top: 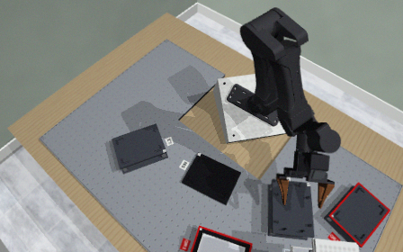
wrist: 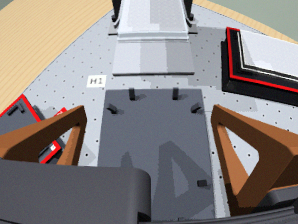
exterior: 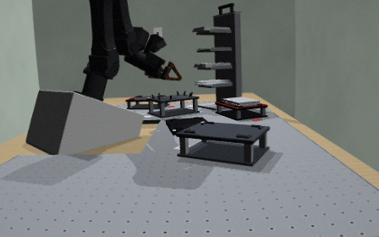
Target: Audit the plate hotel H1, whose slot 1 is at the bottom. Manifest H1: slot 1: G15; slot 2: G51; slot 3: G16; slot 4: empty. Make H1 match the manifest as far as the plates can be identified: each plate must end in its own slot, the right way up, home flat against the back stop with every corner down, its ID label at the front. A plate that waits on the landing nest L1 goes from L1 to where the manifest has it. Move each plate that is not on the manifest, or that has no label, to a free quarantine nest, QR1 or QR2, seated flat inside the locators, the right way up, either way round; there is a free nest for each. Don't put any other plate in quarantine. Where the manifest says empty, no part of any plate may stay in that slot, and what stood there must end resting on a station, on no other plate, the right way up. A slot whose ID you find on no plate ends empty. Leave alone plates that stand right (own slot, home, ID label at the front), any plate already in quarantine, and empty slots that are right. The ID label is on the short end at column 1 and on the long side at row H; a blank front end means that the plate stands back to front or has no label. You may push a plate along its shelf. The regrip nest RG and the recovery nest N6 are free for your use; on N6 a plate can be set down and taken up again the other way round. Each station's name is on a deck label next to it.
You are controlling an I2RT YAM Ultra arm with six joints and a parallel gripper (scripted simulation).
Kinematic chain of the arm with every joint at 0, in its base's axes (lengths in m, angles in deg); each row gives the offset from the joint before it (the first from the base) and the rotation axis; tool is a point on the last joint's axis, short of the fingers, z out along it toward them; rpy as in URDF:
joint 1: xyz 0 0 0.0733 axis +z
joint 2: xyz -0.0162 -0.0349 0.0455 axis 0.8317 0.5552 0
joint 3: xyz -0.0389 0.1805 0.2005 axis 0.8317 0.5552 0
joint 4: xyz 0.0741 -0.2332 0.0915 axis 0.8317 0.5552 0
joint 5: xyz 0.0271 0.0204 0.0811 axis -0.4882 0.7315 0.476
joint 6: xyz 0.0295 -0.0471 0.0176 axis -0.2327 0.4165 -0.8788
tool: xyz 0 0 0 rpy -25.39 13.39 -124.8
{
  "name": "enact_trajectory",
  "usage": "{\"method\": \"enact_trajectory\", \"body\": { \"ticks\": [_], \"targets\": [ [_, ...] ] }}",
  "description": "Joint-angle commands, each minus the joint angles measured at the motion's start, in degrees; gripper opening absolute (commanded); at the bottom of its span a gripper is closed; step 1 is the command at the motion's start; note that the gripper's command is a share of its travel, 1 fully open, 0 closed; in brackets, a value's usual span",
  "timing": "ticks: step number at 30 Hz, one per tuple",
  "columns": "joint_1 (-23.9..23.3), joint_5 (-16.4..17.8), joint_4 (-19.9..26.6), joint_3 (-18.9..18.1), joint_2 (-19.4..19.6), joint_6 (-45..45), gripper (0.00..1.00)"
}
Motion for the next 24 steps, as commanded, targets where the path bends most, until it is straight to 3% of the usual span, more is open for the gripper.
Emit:
{"method": "enact_trajectory", "body": {
  "ticks": [1, 11, 22, 24],
  "targets": [
    [0.65, -1.28, 3.57, -0.35, -1.99, -0.16, 1.00],
    [3.61, -4.20, 11.32, -1.00, -8.63, -0.86, 1.00],
    [4.84, -5.41, 14.22, -1.37, -10.96, -1.16, 1.00],
    [5.33, -5.89, 17.13, -2.44, -12.72, -1.29, 1.00]
  ]
}}
